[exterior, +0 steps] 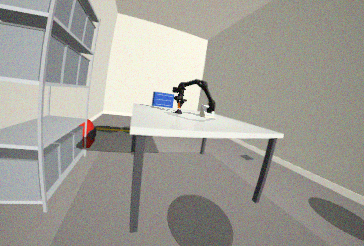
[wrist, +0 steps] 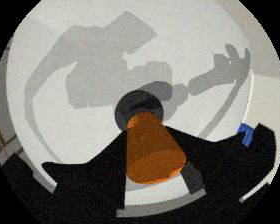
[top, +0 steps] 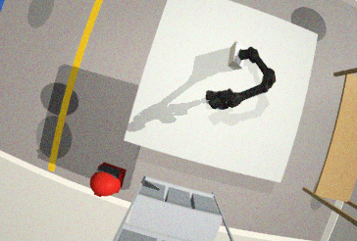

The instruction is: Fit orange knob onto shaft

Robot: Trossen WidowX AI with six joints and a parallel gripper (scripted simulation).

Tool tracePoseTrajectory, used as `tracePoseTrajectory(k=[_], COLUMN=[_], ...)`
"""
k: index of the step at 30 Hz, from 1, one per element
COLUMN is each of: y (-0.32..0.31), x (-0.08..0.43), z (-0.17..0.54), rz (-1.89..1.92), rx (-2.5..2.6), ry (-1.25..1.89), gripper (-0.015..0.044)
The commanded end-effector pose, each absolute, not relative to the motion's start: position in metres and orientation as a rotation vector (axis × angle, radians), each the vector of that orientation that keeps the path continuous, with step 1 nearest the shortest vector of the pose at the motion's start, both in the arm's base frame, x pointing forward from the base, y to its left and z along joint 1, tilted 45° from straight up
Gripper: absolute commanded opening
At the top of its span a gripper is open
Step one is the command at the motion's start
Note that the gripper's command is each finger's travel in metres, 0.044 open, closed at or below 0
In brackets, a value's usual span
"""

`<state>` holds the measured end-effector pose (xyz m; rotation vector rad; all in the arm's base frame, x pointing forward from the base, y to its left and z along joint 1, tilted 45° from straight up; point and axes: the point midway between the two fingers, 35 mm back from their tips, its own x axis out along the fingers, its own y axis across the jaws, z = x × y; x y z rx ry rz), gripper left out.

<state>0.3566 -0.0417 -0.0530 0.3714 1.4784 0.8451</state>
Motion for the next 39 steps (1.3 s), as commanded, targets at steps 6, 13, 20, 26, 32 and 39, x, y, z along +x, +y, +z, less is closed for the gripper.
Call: tracePoseTrajectory(k=[6, 13, 20, 26, 32, 39], y=[-0.0437, -0.0400, -0.0401, -0.0428, -0.0437, -0.0440], x=[0.3530, 0.3527, 0.3530, 0.3551, 0.3566, 0.3599], z=[-0.0485, -0.0527, -0.0527, -0.0500, -0.0489, -0.0513], rz=[0.946, 0.946, 0.946, 0.946, 1.058, 1.084], rx=[0.255, 0.255, 0.255, 0.255, 0.128, 0.097], ry=[1.400, 1.400, 1.400, 1.400, 1.311, 1.289], gripper=[0.0000, 0.0000, 0.0000, 0.0000, 0.0000, 0.0000])
